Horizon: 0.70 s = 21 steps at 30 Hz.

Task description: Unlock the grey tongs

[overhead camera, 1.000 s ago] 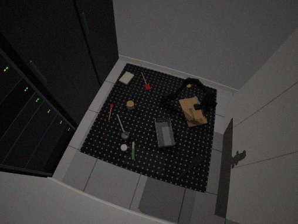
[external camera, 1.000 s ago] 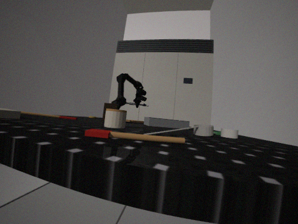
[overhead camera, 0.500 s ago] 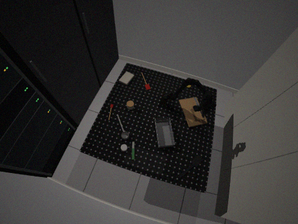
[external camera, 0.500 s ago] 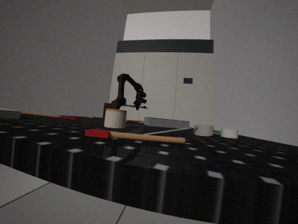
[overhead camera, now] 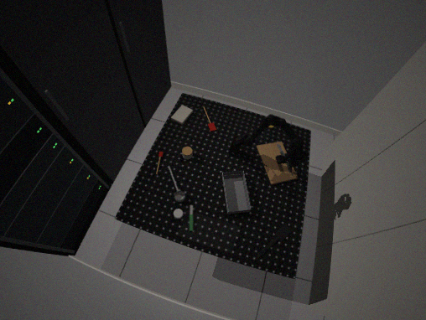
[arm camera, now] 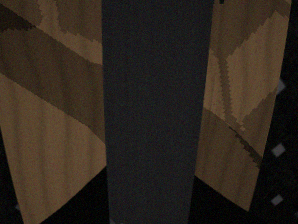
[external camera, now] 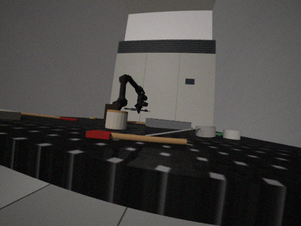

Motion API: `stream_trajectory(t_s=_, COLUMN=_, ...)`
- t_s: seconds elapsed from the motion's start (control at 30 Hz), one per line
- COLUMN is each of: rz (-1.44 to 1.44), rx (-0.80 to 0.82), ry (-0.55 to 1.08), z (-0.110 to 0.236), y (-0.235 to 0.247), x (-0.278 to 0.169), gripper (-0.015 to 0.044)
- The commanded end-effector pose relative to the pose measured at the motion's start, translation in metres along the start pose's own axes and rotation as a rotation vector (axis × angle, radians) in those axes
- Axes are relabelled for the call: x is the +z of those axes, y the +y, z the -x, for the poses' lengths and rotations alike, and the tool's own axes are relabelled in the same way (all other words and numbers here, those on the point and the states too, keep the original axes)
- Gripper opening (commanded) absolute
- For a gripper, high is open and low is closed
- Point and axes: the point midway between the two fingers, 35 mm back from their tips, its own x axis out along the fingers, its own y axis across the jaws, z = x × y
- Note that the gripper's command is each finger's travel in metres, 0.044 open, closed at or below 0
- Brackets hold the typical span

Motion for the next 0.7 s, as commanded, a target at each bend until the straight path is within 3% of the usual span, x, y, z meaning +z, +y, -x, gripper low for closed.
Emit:
stream_trajectory(t_s=0.0, rz=-0.004, rx=-0.005, ry=0.002, z=-0.008, y=-0.001, x=0.000, gripper=-0.0150)
stream_trajectory(t_s=0.67, rz=-0.006, rx=-0.003, ry=0.002, z=-0.041, y=-0.001, x=-0.003, gripper=-0.0150)
